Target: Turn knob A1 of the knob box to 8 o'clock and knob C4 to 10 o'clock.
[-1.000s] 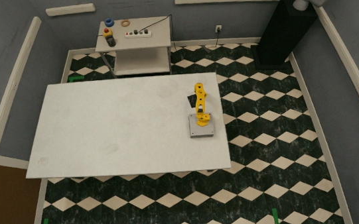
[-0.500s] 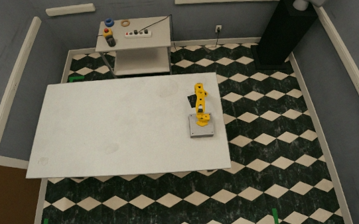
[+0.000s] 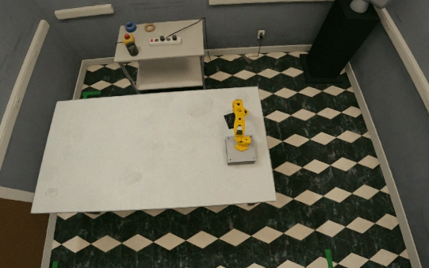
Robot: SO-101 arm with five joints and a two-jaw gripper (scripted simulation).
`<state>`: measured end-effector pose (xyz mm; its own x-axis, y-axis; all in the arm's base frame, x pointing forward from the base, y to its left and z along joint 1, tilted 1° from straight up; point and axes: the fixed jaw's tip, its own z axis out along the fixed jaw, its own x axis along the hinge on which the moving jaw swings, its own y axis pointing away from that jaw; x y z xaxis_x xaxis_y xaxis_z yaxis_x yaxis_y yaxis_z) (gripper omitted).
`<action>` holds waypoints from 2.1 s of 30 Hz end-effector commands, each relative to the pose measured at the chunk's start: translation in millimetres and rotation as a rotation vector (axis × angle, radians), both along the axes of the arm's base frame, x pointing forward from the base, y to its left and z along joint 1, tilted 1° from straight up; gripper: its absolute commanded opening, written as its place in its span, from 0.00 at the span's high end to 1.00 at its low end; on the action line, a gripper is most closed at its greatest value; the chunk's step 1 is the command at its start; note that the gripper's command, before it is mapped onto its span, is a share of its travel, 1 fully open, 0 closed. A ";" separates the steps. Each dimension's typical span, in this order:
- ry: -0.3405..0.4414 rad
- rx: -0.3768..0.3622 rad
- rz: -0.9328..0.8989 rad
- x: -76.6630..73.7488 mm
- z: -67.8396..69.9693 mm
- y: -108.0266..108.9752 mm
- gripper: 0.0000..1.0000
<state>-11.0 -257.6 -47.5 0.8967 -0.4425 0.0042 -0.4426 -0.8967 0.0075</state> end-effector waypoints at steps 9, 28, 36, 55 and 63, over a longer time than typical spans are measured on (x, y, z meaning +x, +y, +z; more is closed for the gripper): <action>0.000 0.015 0.011 0.6 -2.5 4.3 0.99; 0.000 0.015 0.011 -0.5 -2.5 4.6 0.96; 0.000 0.015 0.011 -1.5 -2.5 4.9 0.94; 0.000 0.015 0.011 -2.2 -1.8 5.0 0.92; 0.000 0.015 0.011 -2.3 4.3 4.6 0.92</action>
<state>-12.5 -257.0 -46.5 0.9009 -0.4340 0.0018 -0.4340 -0.9009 0.0086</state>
